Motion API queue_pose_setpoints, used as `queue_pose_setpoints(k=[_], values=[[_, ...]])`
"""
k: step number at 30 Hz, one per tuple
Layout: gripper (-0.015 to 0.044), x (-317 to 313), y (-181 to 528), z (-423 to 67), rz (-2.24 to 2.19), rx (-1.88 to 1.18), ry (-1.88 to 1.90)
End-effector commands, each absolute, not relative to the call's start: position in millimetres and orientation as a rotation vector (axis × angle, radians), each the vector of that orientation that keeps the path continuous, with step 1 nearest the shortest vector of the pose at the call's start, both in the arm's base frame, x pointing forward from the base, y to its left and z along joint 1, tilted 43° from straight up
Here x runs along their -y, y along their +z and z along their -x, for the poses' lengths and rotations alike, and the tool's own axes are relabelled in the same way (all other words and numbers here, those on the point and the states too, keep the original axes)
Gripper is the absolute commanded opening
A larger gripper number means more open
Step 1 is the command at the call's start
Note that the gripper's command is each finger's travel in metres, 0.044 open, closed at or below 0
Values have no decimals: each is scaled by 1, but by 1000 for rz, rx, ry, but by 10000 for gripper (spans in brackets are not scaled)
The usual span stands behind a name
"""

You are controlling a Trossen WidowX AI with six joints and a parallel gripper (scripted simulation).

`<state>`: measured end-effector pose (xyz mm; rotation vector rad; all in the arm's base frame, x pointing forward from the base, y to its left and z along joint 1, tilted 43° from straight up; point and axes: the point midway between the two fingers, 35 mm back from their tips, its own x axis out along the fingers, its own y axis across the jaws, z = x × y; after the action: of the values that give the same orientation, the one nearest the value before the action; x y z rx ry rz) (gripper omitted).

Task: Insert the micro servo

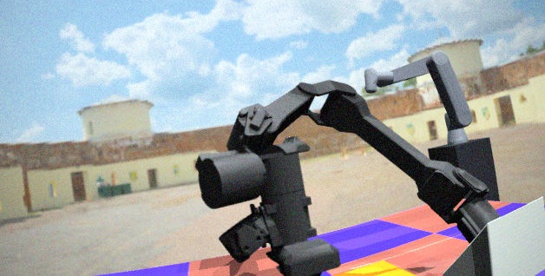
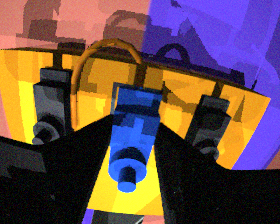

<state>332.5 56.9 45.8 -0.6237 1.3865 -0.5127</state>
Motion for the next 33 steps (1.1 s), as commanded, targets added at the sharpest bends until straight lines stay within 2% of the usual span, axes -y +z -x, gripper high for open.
queue_pose_setpoints(k=[1, 30, 33], values=[[0, -55, 43, -333, 631, -1385, -511], [0, -38, 25, -336, 631, -1385, -511], [79, -40, 27, -335, 631, -1385, -511]])
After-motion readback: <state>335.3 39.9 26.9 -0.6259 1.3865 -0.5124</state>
